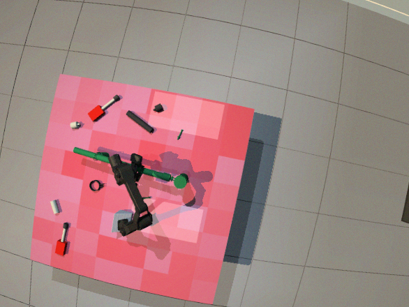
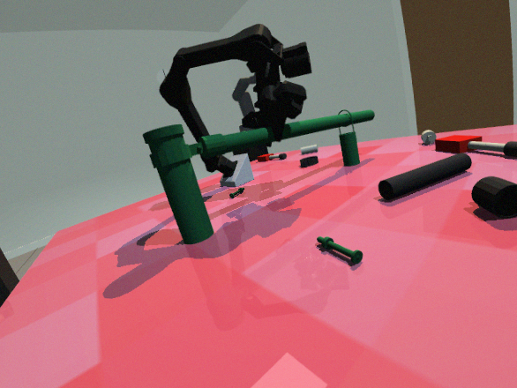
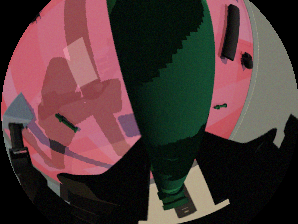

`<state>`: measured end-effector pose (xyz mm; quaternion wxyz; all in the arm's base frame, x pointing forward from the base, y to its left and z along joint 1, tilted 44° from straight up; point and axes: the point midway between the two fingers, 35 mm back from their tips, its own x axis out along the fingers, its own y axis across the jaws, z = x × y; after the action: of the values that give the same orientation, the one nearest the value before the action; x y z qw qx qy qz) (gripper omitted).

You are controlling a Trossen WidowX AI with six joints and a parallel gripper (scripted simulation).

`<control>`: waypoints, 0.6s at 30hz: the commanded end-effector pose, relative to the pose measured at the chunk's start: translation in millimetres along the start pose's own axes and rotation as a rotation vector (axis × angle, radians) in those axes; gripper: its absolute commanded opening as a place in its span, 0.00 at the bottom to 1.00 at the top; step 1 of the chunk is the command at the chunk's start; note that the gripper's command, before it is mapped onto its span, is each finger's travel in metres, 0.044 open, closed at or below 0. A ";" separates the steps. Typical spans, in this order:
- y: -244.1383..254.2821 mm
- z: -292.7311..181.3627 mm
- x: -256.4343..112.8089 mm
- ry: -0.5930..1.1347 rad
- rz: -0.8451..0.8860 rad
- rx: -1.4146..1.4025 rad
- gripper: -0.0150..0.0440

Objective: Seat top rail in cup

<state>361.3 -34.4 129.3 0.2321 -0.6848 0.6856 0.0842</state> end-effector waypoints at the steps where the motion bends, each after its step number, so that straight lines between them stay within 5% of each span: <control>1: -0.3 -2.1 -0.4 0.001 -0.001 0.002 0.25; 18: -0.3 -7.3 -2.8 0.001 -0.001 0.001 0.25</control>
<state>361.0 -34.7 129.7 0.2332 -0.6831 0.6868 0.0857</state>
